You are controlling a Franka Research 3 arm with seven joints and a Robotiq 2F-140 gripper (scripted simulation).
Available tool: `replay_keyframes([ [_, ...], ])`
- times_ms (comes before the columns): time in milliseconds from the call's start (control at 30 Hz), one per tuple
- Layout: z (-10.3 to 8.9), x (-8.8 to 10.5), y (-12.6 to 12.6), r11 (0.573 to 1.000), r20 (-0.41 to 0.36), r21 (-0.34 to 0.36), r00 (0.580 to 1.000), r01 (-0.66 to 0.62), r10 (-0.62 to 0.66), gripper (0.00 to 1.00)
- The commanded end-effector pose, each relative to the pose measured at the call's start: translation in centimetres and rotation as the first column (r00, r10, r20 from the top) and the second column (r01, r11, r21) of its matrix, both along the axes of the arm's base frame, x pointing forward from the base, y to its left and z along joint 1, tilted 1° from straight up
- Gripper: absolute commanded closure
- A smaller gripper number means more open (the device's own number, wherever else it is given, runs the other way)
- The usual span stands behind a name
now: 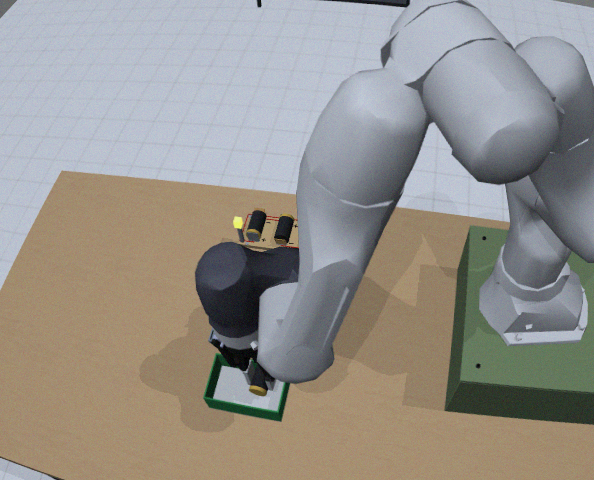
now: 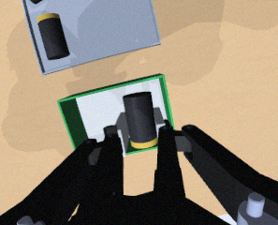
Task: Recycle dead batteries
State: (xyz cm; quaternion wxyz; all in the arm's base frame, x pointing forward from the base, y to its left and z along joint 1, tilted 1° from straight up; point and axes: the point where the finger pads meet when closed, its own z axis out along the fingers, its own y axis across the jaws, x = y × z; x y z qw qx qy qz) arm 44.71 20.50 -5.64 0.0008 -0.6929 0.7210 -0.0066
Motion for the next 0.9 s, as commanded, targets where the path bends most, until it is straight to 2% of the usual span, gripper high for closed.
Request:
replay_keyframes([
  [0, 0.2, 0.32, 0.22, 1.0, 0.008, 0.004, 1.0, -0.007, 0.007, 0.84],
  [267, 0.2, 0.32, 0.22, 0.997, 0.007, 0.003, 0.997, -0.075, 0.075, 0.84],
  [867, 0.21, 0.63, 0.76, 0.997, 0.007, 0.003, 0.997, -0.078, 0.078, 0.84],
])
